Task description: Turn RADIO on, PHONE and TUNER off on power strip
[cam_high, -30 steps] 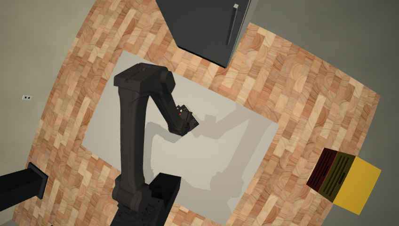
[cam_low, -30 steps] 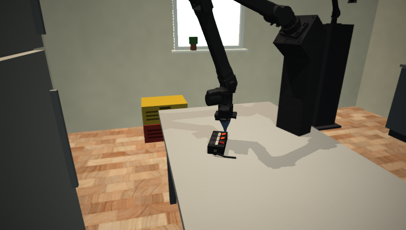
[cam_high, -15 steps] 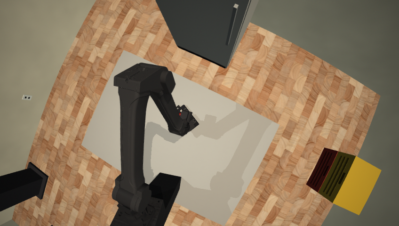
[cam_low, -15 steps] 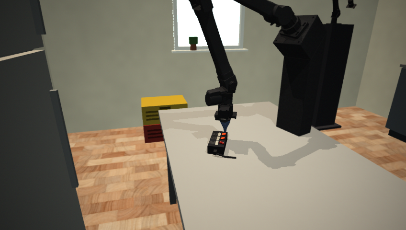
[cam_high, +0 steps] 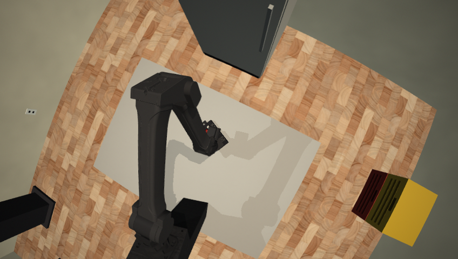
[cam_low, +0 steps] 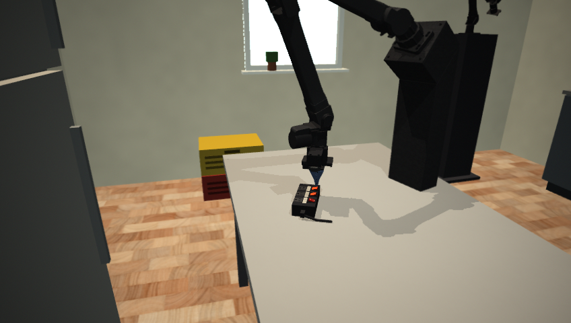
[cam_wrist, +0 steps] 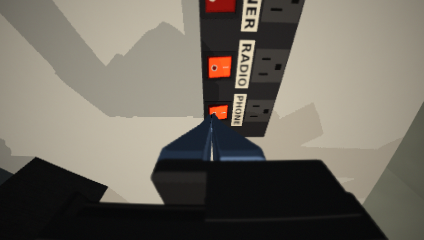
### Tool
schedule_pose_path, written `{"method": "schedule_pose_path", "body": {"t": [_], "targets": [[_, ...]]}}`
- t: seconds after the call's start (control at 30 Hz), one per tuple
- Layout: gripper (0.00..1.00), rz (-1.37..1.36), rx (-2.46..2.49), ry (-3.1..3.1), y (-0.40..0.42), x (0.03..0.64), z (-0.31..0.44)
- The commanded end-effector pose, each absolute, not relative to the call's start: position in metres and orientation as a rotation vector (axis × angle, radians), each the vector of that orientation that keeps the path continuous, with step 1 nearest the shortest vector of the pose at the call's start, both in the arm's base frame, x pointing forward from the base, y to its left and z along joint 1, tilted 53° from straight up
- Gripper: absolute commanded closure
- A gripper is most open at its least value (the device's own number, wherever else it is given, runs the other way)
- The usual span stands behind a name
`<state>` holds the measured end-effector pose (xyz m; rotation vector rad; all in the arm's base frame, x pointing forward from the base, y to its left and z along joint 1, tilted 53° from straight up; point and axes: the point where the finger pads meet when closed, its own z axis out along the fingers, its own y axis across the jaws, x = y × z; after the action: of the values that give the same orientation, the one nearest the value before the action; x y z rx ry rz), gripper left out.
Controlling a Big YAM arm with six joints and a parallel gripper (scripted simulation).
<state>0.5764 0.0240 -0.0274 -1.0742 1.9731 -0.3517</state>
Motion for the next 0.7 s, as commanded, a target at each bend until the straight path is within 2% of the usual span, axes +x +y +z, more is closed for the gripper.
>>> {"method": "schedule_pose_path", "body": {"t": [0.0,0.67], "targets": [[1.00,-0.354,-1.074,1.966,0.0226,0.5750,-0.0289],[1.00,-0.359,-1.069,1.975,0.0148,0.5726,-0.0315]]}}
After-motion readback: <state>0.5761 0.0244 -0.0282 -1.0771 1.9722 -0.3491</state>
